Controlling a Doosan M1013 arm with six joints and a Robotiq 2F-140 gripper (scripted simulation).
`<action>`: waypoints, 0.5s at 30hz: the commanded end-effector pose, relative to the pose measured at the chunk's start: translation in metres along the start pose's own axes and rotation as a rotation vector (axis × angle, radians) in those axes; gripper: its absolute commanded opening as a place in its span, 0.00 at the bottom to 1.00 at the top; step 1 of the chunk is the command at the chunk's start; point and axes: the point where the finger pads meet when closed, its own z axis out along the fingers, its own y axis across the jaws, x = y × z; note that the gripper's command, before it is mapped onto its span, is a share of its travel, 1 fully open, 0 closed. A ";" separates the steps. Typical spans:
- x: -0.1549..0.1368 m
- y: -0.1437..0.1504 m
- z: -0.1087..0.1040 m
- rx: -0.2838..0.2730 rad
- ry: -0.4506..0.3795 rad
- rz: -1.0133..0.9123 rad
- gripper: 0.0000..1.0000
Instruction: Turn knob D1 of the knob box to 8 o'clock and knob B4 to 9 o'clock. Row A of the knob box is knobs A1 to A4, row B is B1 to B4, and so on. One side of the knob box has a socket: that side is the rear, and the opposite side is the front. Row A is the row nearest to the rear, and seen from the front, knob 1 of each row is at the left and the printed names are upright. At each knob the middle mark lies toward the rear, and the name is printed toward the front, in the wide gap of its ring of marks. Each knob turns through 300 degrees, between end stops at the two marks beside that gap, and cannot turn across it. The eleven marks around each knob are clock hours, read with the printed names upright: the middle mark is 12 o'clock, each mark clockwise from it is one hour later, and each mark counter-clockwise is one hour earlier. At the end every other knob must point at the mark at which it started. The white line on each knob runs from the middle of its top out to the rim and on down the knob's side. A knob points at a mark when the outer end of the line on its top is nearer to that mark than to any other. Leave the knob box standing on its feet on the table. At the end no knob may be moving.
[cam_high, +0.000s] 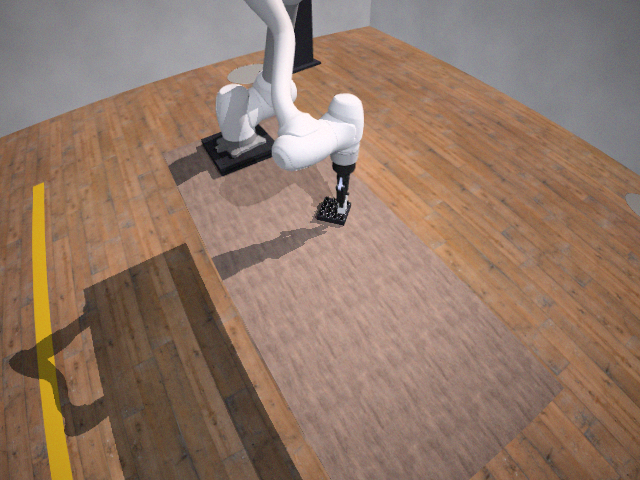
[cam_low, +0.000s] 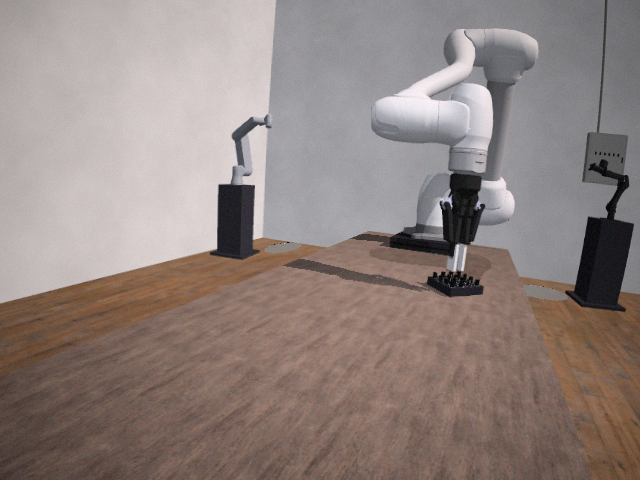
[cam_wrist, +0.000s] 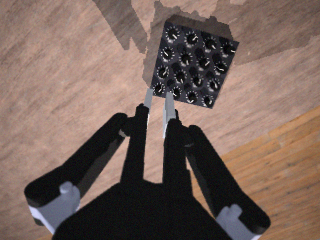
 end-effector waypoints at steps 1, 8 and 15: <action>0.000 0.000 0.000 0.000 0.000 0.000 0.12; 0.000 0.000 0.000 0.000 0.000 0.014 0.12; 0.000 0.000 -0.003 0.000 0.000 0.240 0.12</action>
